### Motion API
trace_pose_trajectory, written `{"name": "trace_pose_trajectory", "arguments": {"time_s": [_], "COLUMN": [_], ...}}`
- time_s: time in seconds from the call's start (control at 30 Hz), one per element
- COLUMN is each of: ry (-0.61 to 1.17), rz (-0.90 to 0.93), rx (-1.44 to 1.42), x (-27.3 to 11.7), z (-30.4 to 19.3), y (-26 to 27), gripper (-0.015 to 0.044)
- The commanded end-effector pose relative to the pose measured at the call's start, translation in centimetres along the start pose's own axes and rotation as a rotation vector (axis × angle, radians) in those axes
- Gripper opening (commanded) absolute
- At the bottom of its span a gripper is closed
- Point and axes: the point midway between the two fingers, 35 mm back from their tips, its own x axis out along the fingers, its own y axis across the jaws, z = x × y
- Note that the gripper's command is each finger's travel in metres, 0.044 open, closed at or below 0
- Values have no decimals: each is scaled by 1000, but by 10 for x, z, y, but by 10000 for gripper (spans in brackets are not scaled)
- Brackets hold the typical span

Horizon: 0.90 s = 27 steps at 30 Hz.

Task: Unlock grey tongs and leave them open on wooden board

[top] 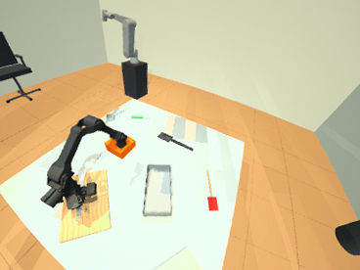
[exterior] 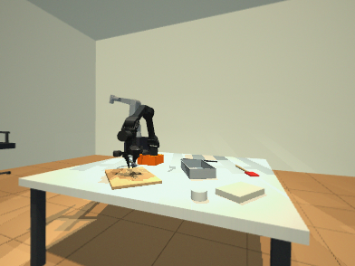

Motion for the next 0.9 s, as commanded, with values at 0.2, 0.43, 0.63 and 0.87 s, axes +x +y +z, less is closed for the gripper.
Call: {"name": "trace_pose_trajectory", "arguments": {"time_s": [0.2, 0.43, 0.63, 0.87], "ry": [3, 3, 3, 3], "rz": [3, 3, 3, 3], "rx": [0, 0, 0, 0], "x": [6, 6, 6, 6], "z": [-1, -1, -1, -1], "y": [1, 1, 1, 1], "gripper": [-124, 60, 217, 401]}}
